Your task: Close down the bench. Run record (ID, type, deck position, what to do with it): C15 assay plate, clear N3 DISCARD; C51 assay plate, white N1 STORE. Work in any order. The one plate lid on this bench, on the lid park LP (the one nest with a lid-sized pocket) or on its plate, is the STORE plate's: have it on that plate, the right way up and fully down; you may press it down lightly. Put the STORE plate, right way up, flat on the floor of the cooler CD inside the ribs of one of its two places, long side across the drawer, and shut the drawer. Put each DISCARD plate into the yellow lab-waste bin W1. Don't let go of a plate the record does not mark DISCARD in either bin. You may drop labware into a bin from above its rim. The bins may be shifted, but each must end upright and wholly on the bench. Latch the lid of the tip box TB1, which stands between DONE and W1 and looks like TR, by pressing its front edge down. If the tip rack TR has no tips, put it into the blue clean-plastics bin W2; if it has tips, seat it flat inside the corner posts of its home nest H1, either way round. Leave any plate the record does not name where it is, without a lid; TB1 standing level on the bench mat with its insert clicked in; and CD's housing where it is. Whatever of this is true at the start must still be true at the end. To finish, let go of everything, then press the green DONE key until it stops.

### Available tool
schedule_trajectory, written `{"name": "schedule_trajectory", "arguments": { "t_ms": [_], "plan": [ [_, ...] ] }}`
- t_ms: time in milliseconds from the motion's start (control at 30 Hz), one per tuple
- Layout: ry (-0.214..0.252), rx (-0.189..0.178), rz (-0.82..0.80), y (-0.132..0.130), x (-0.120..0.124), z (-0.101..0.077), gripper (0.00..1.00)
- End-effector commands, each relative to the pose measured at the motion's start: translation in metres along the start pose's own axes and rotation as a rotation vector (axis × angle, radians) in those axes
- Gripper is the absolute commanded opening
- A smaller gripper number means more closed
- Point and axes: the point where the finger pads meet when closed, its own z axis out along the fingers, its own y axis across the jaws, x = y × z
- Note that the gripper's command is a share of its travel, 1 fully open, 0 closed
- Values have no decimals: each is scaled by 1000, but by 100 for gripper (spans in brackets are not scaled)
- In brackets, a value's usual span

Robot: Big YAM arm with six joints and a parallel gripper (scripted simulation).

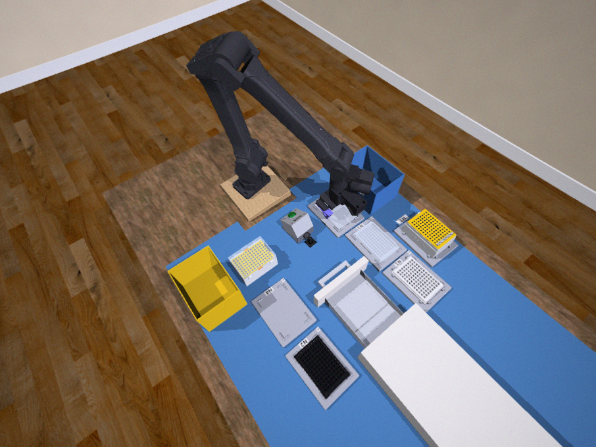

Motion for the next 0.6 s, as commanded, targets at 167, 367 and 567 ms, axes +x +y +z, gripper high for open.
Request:
{"name": "schedule_trajectory", "arguments": {
  "t_ms": [167,367,567],
  "plan": [
    [-37,-21,9,5,-17,-18,0],
    [-48,-28,10,8,-22,-23,0],
    [-48,-29,10,9,-21,-25,0]
  ]
}}
